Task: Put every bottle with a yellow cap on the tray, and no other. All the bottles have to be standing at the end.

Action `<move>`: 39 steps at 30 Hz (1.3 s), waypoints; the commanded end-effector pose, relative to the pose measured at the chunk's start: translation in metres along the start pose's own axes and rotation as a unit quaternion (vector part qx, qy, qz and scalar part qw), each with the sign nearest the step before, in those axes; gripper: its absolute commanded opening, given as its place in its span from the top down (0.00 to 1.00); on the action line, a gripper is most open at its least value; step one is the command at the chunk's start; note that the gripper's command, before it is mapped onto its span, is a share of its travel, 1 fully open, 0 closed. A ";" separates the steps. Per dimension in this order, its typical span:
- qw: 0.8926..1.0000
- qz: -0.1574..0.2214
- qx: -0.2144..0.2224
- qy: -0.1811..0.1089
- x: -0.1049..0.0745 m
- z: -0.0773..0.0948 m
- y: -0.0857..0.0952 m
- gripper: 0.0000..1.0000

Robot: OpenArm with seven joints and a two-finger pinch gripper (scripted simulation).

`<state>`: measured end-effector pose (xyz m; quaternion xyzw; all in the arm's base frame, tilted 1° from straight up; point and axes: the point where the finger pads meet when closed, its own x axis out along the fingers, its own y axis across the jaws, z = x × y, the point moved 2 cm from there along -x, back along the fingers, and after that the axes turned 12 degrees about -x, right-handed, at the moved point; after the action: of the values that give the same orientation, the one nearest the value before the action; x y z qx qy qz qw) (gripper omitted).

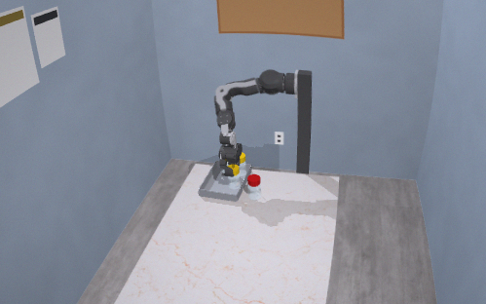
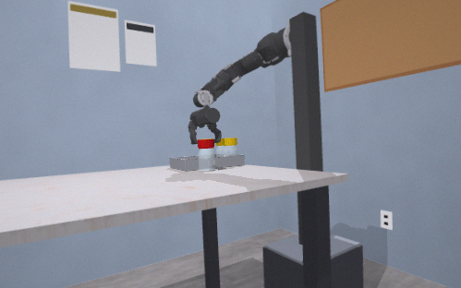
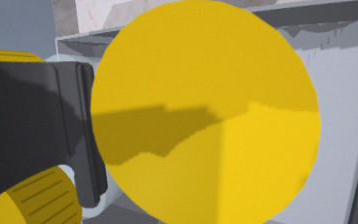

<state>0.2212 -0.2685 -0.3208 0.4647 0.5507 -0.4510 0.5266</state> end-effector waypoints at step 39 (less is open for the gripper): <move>1.000 0.004 0.000 0.000 -0.016 0.000 0.001 0.48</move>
<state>0.2207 -0.2679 -0.3071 0.4645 0.5514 -0.4481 0.5286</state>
